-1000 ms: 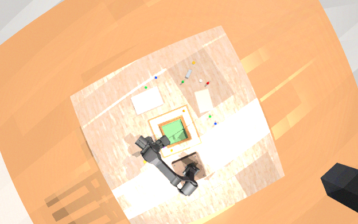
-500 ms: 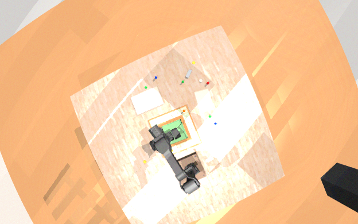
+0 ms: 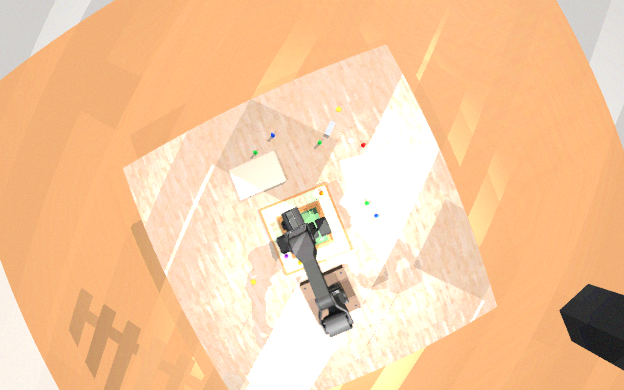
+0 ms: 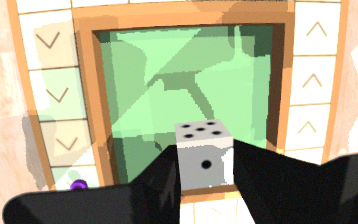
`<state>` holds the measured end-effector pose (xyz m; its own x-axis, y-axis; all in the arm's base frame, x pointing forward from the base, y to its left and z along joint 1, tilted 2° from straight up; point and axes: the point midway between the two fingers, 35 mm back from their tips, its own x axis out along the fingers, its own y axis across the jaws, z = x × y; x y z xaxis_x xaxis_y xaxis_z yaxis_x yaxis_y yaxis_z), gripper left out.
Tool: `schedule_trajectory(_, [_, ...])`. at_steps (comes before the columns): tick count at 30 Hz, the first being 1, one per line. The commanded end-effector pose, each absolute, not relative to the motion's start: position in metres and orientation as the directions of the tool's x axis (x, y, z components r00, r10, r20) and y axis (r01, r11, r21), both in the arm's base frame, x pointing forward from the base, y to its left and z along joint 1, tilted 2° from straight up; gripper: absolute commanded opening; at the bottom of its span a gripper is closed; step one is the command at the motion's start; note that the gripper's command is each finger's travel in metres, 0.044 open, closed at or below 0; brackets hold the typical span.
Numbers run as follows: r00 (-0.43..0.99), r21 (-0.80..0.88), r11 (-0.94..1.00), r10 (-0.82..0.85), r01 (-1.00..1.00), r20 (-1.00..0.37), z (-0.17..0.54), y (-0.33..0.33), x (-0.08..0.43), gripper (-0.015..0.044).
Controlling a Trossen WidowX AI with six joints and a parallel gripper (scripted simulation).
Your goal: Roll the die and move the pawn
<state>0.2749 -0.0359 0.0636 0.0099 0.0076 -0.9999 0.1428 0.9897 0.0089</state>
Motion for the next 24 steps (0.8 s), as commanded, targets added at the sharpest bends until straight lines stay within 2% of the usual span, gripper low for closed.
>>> schedule_trajectory(1, [0.08, 0.003, 0.99, -0.008, 0.141, -0.997, 0.0615, -0.039, 0.2749, 0.0])
schedule_trajectory(11, [0.403, 0.001, 0.99, -0.057, 0.141, -0.914, 0.0552, -0.0381, 0.2805, 0.0])
schedule_trajectory(24, [0.736, 0.006, 0.99, -0.101, 0.141, -0.669, 0.0528, -0.0377, 0.2808, 0.0])
